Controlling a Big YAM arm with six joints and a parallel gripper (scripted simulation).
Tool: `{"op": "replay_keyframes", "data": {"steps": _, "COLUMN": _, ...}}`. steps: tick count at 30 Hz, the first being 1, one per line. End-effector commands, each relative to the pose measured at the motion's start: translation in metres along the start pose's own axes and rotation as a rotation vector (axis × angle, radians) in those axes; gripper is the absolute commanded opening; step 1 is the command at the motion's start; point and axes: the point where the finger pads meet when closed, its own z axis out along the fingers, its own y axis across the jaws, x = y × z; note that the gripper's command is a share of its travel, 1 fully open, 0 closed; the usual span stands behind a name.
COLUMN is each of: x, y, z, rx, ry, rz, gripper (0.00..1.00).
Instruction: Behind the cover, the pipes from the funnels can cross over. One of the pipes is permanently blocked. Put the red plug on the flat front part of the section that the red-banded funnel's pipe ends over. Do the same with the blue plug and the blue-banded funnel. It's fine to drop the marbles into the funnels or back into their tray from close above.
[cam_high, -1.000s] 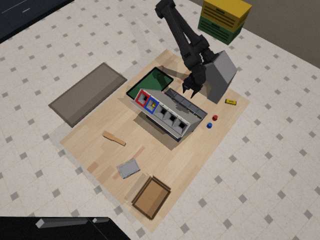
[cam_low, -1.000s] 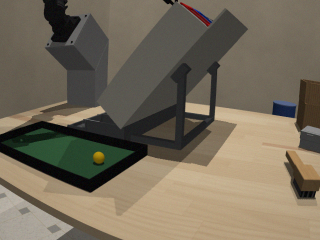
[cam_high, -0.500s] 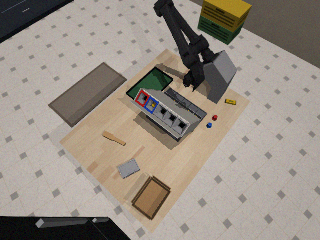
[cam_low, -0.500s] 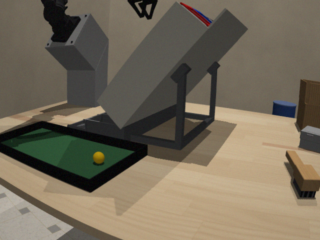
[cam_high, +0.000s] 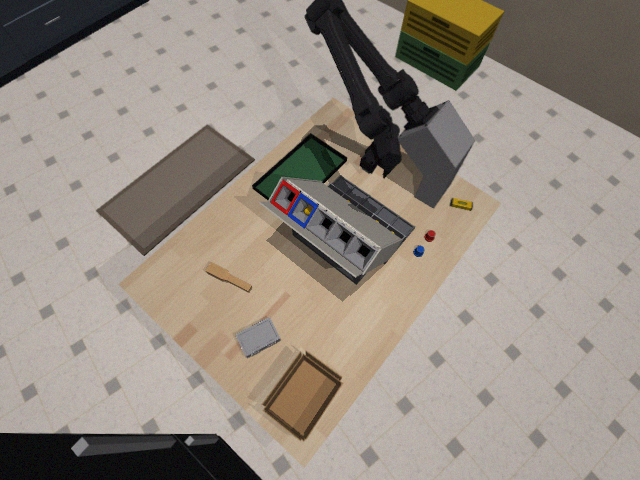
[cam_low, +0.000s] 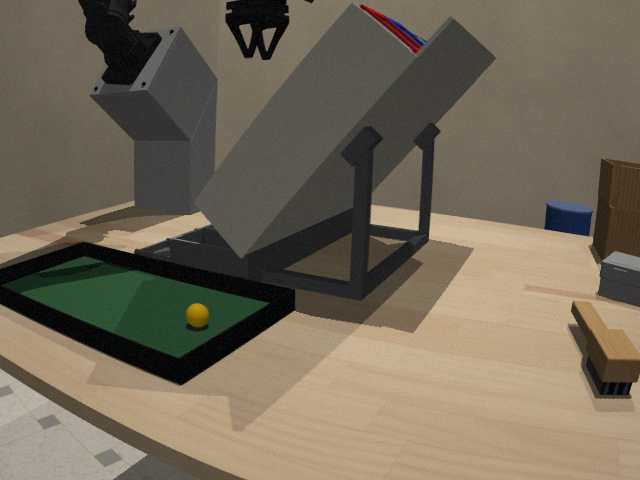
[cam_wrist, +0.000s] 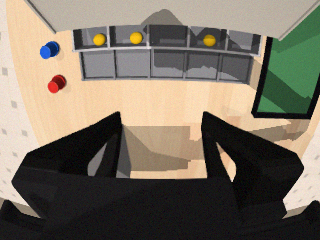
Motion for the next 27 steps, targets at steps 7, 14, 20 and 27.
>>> {"op": "replay_keyframes", "data": {"steps": 7, "x": 0.0085, "y": -0.0095, "z": 0.0069, "rx": -0.006, "ry": 0.036, "rz": 0.025, "gripper": 0.59}}
{"op": "replay_keyframes", "data": {"steps": 14, "x": 0.0045, "y": -0.0036, "z": 0.0037, "rx": -0.004, "ry": 0.017, "rz": 0.009, "gripper": 0.59}}
{"op": "replay_keyframes", "data": {"steps": 20, "x": 0.0045, "y": -0.0036, "z": 0.0037, "rx": -0.004, "ry": 0.017, "rz": 0.009, "gripper": 0.59}}
{"op": "replay_keyframes", "data": {"steps": 27, "x": 0.0078, "y": -0.0057, "z": 0.0063, "rx": -0.002, "ry": 0.027, "rz": 0.009, "gripper": 0.59}}
